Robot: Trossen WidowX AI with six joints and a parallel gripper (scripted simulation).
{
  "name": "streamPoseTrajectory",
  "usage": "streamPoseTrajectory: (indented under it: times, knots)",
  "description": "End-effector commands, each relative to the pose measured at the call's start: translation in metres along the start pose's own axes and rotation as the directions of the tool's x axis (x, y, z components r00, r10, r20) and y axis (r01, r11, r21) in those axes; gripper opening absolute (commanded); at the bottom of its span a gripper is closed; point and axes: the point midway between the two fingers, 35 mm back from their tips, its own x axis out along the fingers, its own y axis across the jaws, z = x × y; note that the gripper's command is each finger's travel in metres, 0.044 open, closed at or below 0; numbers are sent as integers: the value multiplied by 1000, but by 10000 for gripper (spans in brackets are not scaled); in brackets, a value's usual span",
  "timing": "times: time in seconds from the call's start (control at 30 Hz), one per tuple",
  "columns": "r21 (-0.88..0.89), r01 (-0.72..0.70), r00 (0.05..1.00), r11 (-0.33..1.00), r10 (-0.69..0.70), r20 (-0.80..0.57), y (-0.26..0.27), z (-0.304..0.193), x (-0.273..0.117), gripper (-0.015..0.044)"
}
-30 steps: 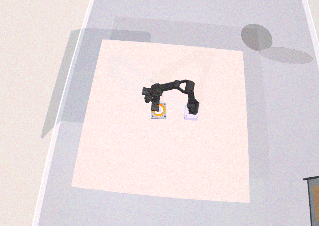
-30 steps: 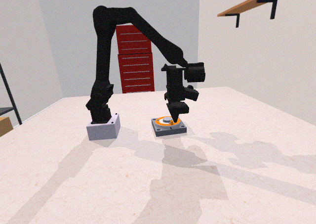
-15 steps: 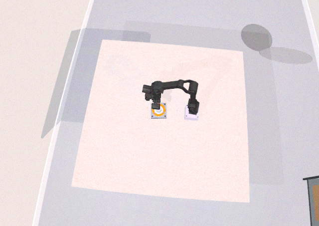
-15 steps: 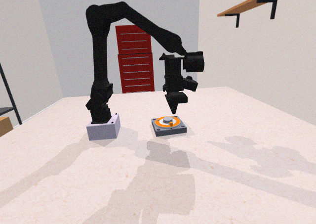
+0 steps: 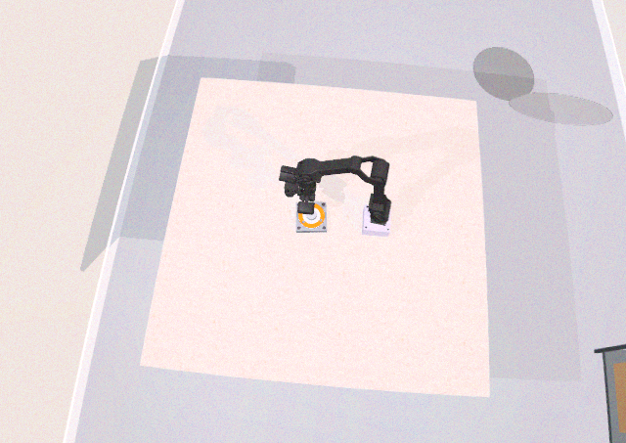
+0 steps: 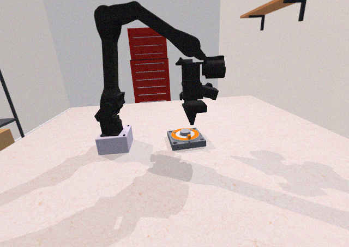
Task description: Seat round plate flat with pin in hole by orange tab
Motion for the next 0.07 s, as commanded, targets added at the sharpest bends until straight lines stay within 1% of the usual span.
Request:
streamPoseTrajectory:
  times: [0.0,0.03]
  knots:
    - [0,0,1000,1000,0,3,0,1,0,0]
    - [0,0,1000,1000,0,3,0,1,0,0]
